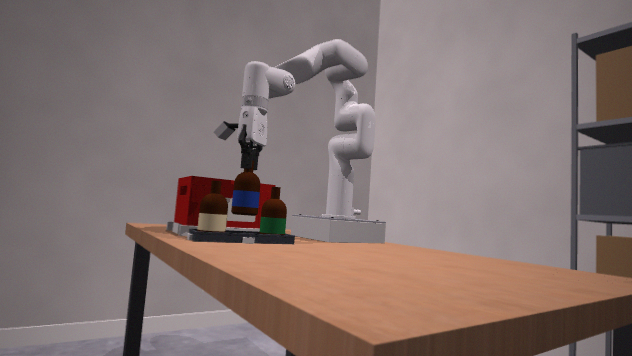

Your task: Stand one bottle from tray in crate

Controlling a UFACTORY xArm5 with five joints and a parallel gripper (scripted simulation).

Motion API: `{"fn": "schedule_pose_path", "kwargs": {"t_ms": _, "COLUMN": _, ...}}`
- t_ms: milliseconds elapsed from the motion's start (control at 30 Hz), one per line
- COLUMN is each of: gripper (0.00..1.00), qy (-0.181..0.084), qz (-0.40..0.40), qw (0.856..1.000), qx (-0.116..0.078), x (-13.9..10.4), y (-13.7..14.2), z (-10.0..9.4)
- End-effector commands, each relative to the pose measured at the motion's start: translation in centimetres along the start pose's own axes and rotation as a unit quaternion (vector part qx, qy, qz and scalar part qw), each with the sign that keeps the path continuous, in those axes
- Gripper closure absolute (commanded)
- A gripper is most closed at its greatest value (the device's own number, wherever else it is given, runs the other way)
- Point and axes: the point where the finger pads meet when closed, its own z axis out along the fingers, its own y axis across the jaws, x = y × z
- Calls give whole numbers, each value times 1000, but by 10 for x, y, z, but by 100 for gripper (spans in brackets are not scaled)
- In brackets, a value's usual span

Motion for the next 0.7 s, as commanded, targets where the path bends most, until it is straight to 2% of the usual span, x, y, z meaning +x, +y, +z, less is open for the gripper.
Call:
{"fn": "schedule_pose_path", "kwargs": {"t_ms": 0, "gripper": 100, "qy": 1, "qz": 0, "qw": 1000, "qx": 2, "x": 0, "y": -1, "z": -5}}
{"fn": "schedule_pose_path", "kwargs": {"t_ms": 667, "gripper": 100, "qy": 1, "qz": 0, "qw": 1000, "qx": 2, "x": 0, "y": -1, "z": -13}}
